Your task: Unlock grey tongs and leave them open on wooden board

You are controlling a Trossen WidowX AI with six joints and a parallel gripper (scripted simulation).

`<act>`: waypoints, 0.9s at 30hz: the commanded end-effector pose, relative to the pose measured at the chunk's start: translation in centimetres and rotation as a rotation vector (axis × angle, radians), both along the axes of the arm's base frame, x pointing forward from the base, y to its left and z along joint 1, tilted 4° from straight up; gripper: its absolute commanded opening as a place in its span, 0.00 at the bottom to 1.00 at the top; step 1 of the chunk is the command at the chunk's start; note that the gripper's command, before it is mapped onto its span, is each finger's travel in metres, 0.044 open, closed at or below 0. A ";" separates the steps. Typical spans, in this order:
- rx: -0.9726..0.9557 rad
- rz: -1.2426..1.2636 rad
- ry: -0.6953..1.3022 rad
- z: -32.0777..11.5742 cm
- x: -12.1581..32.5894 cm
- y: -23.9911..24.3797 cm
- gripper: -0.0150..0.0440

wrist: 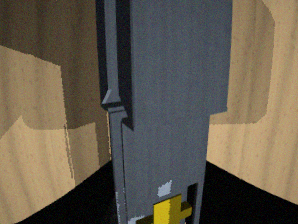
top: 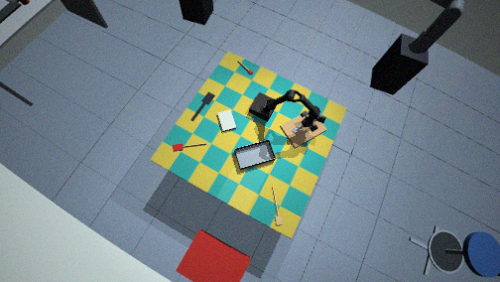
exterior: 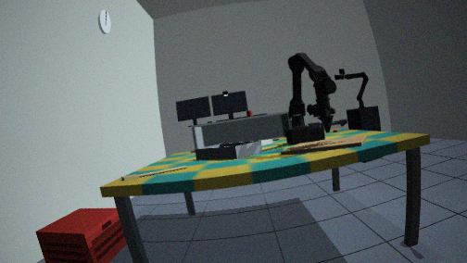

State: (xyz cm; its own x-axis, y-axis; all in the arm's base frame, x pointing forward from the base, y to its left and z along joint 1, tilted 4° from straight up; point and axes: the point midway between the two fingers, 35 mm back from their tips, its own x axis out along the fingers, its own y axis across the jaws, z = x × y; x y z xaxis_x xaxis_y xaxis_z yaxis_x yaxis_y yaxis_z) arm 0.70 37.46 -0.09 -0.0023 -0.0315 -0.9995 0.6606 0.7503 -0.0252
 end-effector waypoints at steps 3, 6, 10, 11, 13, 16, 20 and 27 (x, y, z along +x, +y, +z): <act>-0.001 -0.003 -0.006 -1.1 0.1 -0.2 0.00; -0.001 -0.003 -0.006 -1.5 0.1 -0.2 0.00; -0.001 -0.003 -0.006 -1.6 0.1 -0.2 0.00; -0.001 -0.003 -0.006 -1.6 0.1 -0.2 0.00; -0.002 0.000 0.000 -1.5 0.0 -0.3 0.04; -0.002 0.000 0.000 -1.5 0.0 -0.3 0.18; -0.002 0.000 0.000 -1.5 0.0 -0.3 0.36; -0.002 0.000 0.000 -1.5 0.0 -0.3 0.67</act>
State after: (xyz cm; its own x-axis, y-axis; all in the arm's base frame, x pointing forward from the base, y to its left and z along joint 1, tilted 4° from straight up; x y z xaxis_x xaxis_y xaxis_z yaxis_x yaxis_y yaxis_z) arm 0.70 37.21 -1.57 -0.0021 -0.0334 -0.9994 0.6607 0.7502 -0.0265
